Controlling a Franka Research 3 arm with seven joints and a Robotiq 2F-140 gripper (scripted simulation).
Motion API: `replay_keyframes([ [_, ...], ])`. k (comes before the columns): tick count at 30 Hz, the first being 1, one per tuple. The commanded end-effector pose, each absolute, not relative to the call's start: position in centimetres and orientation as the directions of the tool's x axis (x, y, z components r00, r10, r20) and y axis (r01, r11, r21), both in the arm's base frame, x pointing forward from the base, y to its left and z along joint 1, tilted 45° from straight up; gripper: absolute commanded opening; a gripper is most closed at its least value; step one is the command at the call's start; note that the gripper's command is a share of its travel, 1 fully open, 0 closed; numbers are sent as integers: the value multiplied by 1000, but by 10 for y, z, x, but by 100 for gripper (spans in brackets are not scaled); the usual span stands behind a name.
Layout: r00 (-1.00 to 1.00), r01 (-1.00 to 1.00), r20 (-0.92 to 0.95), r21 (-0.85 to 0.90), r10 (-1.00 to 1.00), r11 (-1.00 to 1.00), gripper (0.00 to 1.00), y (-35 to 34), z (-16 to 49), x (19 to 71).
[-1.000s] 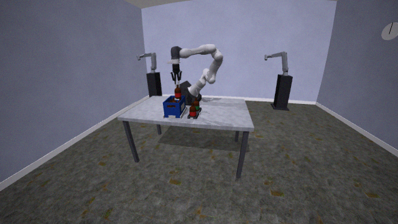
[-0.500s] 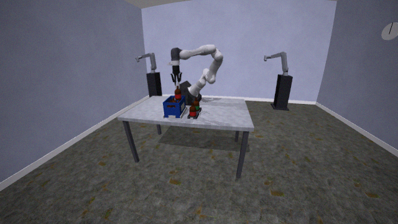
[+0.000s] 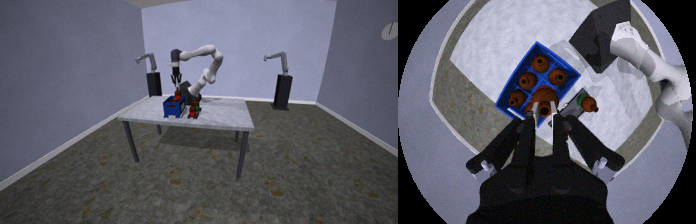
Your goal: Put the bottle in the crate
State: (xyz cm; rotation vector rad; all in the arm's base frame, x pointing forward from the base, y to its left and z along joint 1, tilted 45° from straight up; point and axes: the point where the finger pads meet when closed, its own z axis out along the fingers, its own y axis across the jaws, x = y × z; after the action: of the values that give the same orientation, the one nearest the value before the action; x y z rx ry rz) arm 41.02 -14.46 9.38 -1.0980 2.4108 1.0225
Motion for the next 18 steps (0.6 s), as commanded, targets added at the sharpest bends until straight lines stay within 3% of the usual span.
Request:
replay_keyframes([
  [1,-658,-753,-529,473,-536,457,0,-145,92,413],
  [18,-658,-753,-529,473,-536,457,0,-143,91,413],
])
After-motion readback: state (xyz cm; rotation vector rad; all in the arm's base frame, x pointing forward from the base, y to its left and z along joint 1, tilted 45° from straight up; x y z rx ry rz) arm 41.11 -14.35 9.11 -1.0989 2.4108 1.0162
